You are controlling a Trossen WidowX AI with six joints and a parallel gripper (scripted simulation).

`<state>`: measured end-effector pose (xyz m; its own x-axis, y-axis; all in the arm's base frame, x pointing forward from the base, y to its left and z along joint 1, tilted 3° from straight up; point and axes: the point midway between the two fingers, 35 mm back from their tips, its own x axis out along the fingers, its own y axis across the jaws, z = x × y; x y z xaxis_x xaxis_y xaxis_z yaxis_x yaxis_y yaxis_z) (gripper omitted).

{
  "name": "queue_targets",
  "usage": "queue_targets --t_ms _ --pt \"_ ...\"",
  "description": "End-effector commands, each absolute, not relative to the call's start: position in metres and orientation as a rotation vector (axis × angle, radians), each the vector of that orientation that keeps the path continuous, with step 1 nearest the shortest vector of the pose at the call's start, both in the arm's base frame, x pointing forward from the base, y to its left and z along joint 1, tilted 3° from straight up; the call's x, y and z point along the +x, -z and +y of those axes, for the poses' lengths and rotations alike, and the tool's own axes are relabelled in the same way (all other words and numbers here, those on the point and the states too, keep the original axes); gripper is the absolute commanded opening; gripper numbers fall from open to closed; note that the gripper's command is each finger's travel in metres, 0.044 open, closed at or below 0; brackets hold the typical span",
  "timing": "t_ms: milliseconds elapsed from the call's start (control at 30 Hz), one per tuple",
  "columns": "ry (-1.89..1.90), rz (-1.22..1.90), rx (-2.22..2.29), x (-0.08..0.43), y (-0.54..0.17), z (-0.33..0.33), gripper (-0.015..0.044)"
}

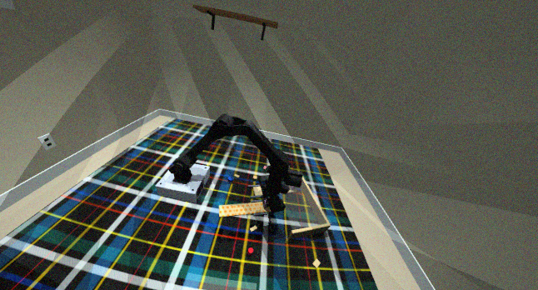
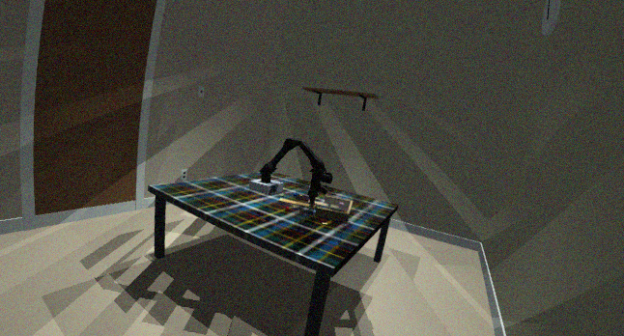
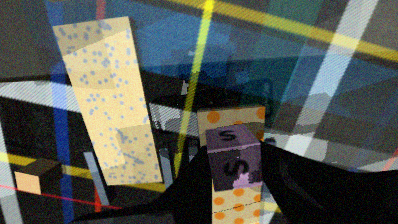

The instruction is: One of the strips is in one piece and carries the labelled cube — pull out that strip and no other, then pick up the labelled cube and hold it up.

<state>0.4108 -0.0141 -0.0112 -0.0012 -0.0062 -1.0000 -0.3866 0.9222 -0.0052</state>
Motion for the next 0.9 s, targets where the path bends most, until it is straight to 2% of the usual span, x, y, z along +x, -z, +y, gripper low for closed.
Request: queue_targets --t_ms 0,867 --pt "-0.307 1.552 -0.312 0.395 -0.002 -0.014 0.0" --pt "-0.308 1.561 -0.306 0.319 -0.022 -0.011 0.0"
